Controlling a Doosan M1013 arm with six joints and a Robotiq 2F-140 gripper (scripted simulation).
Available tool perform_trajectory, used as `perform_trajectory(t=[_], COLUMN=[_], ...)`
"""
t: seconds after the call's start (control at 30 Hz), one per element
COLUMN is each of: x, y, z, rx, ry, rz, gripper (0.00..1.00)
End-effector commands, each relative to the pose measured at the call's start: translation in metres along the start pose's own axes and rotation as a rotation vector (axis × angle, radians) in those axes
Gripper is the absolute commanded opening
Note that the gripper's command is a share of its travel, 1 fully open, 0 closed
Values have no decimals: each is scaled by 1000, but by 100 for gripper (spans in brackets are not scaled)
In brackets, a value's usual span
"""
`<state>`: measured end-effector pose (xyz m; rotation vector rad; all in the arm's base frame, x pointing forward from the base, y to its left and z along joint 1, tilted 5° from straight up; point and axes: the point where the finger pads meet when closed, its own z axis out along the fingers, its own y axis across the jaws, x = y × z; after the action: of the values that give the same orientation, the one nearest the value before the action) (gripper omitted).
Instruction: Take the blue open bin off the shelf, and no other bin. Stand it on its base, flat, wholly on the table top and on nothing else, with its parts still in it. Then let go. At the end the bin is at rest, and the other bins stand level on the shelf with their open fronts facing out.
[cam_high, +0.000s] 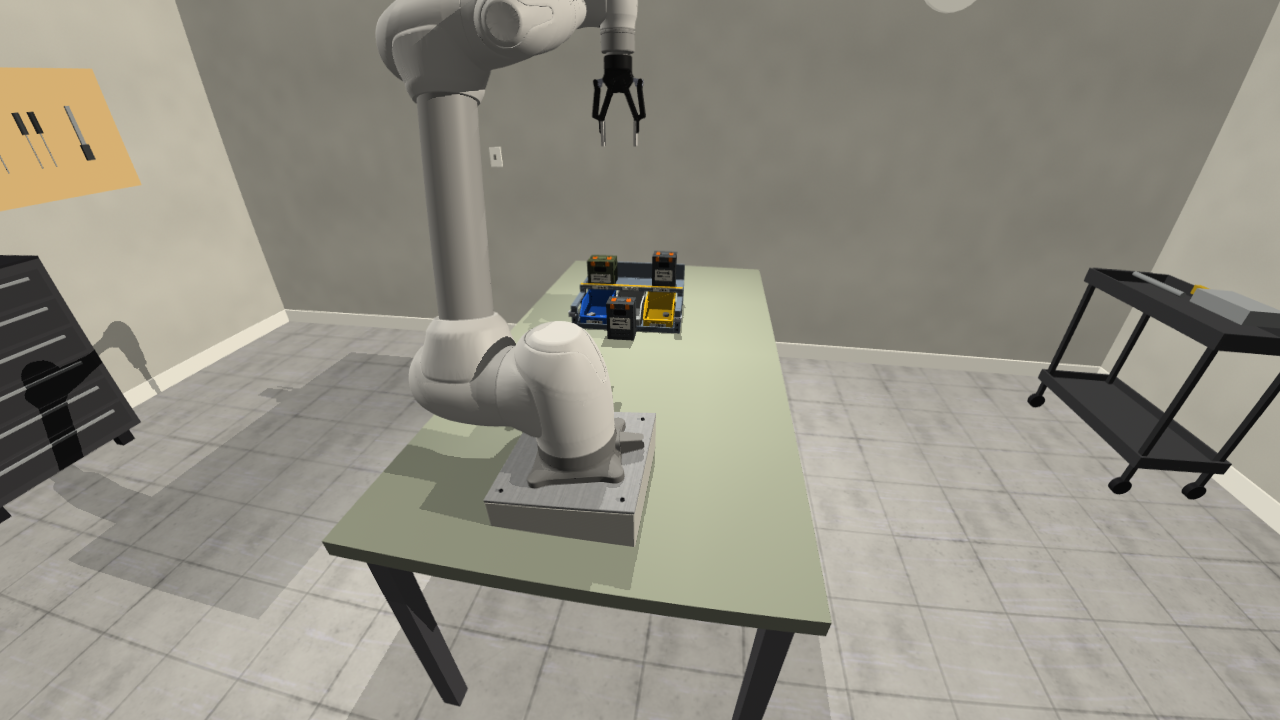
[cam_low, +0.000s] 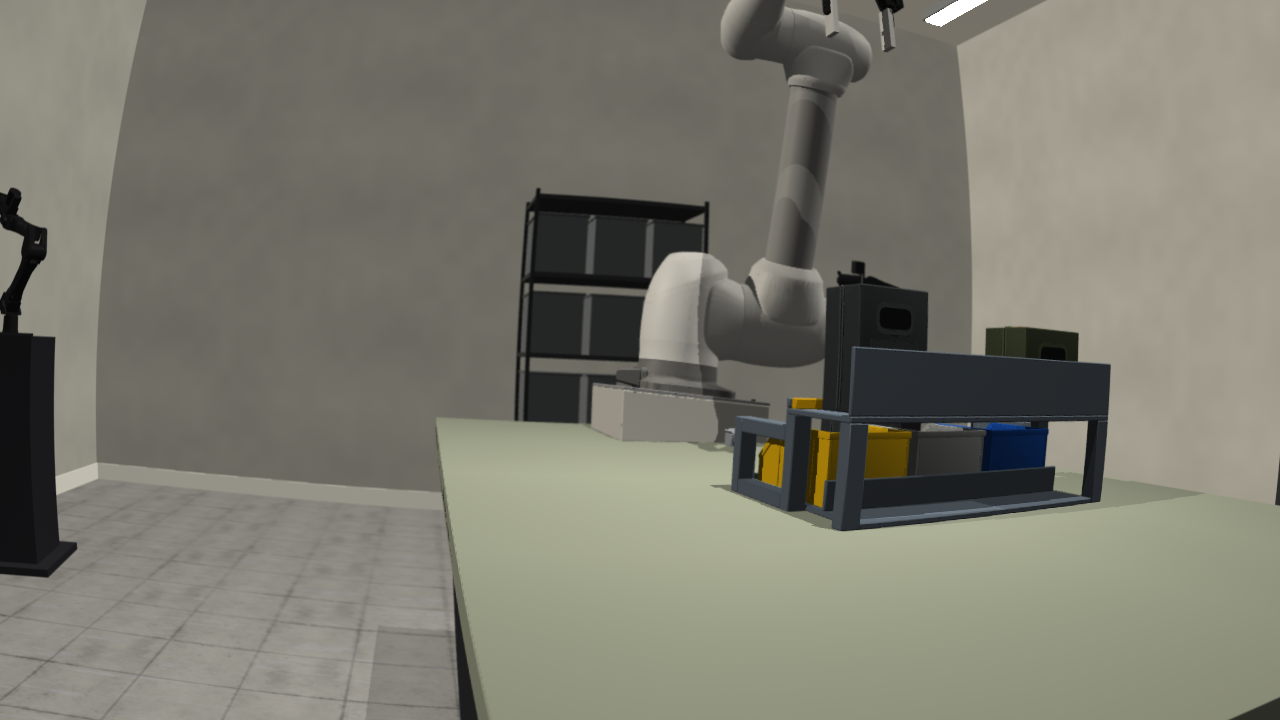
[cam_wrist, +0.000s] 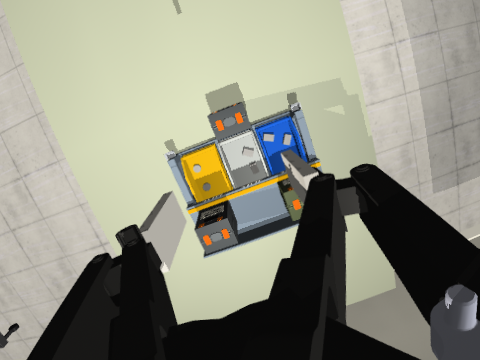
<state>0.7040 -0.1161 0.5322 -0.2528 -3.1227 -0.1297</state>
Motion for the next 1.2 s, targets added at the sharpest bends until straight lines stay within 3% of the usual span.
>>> perform_trajectory(t=[0.0,0.13,0.3,0.7,0.87,1.17], x=[0,0,0,0,0,0], y=[0,0,0,0,0,0], z=[0,0,0,0,0,0], rx=[0,0,0,0,0,0], ry=[0,0,0,0,-1,-1], rz=[0,0,260,260,520,520], gripper=[57,57,57,57,57,57])
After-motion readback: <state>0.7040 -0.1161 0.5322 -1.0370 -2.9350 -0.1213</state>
